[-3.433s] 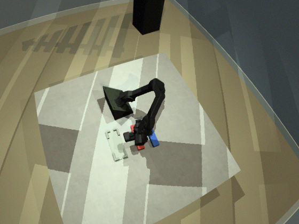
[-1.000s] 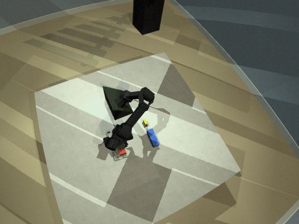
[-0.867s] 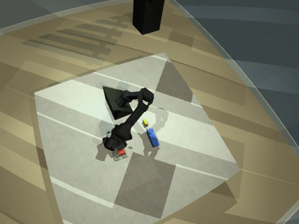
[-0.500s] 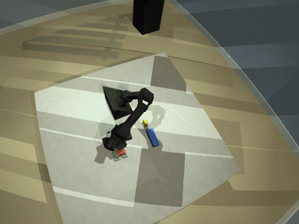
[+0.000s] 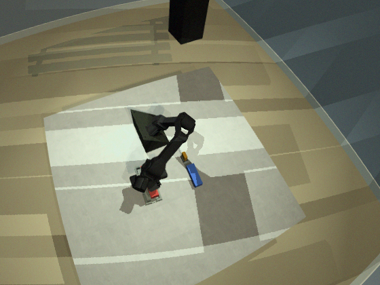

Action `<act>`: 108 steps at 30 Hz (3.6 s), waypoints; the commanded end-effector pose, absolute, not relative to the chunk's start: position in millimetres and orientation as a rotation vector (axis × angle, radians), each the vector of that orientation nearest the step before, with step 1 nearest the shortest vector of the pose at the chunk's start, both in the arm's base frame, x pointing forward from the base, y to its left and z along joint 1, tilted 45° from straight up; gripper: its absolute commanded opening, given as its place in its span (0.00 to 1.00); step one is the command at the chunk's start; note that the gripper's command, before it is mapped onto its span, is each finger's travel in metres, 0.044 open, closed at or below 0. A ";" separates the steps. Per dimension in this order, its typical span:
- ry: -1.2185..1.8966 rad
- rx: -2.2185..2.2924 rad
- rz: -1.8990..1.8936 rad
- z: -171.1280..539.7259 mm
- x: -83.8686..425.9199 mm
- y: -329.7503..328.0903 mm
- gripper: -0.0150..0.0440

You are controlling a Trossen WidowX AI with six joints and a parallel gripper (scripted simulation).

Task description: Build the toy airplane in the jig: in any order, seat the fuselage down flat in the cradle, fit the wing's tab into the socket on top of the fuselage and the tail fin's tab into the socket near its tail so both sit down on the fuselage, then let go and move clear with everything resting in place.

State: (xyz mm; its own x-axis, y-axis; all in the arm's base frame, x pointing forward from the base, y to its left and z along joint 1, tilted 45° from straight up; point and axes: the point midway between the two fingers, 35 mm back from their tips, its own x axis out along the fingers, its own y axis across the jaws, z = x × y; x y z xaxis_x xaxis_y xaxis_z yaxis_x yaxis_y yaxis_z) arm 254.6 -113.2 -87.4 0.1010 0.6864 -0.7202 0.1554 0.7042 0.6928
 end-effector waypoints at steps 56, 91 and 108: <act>1.451 0.740 0.453 -112.5 256.3 -90.0 1.00; 1.444 0.748 0.461 126.8 327.8 12.1 1.00; 1.443 0.750 0.464 91.0 332.9 51.4 1.00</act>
State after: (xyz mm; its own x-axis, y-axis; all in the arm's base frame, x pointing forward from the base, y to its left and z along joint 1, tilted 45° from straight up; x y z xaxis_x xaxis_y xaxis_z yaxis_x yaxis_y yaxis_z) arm 333.0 43.7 98.0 0.1035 0.6921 -0.7144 0.1461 0.6999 0.6992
